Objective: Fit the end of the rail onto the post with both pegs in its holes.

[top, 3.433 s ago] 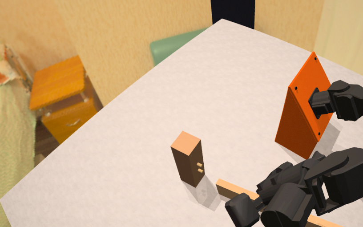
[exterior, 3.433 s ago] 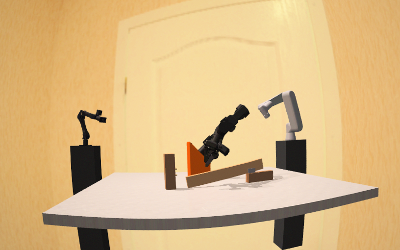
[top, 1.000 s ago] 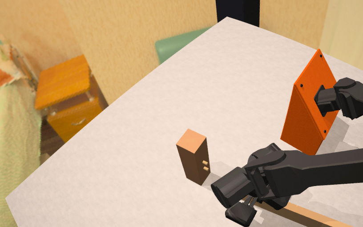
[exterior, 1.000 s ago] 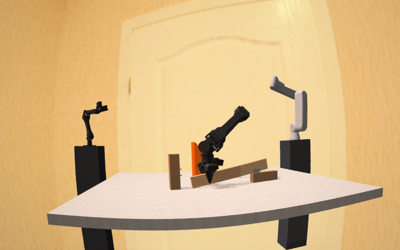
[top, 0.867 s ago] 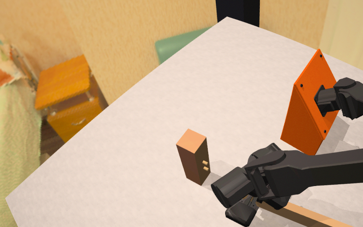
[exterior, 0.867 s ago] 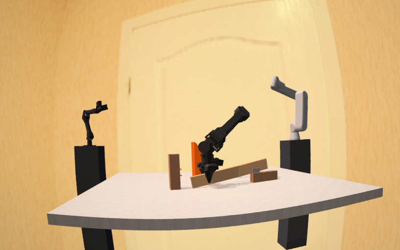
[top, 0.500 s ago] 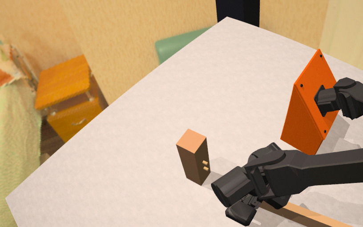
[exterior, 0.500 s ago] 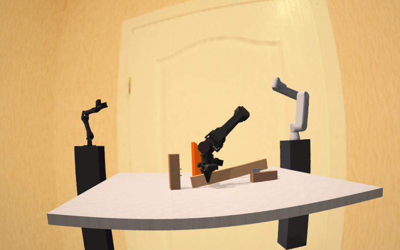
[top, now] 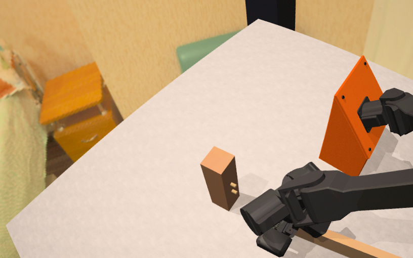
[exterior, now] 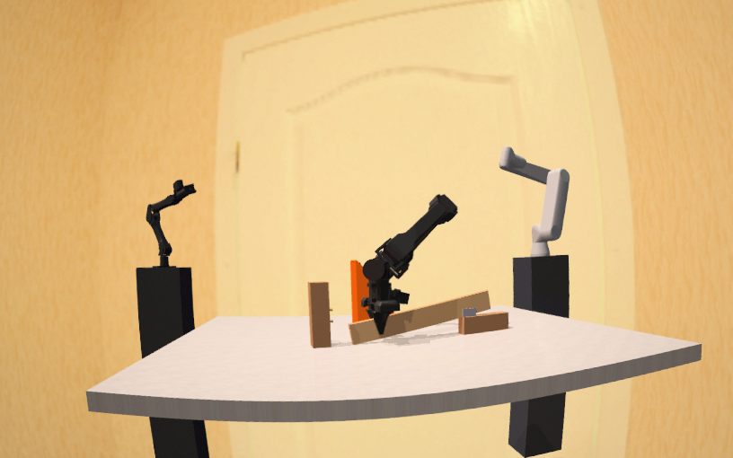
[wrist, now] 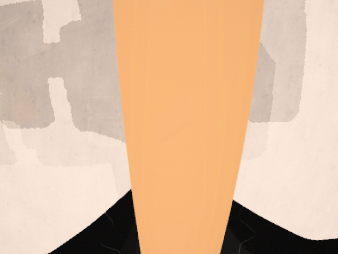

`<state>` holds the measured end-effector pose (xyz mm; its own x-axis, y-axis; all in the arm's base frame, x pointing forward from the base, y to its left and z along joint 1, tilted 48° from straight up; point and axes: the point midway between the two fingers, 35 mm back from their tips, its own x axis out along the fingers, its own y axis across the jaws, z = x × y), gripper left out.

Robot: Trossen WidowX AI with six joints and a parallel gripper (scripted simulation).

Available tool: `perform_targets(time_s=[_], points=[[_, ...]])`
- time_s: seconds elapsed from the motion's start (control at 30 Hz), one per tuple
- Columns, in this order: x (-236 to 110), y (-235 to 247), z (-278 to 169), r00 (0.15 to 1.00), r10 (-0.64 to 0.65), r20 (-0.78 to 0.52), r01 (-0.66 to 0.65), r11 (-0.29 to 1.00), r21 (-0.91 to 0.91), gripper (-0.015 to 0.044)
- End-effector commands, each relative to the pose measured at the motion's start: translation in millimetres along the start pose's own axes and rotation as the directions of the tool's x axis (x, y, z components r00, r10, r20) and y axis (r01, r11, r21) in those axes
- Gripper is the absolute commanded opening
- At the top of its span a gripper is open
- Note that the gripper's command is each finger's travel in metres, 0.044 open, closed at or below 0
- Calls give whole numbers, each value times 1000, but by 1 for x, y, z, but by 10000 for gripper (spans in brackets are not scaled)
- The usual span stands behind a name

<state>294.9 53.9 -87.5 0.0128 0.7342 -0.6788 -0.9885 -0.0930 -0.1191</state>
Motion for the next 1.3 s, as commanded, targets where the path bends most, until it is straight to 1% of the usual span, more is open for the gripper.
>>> perform_targets(time_s=[0.0, 1.27], points=[[-1, 0, 0, 1000, 0, 5, 0, 1000, 2, 0], [-20, -6, 0, 1000, -1, 4, 1, 1000, 1, 0]])
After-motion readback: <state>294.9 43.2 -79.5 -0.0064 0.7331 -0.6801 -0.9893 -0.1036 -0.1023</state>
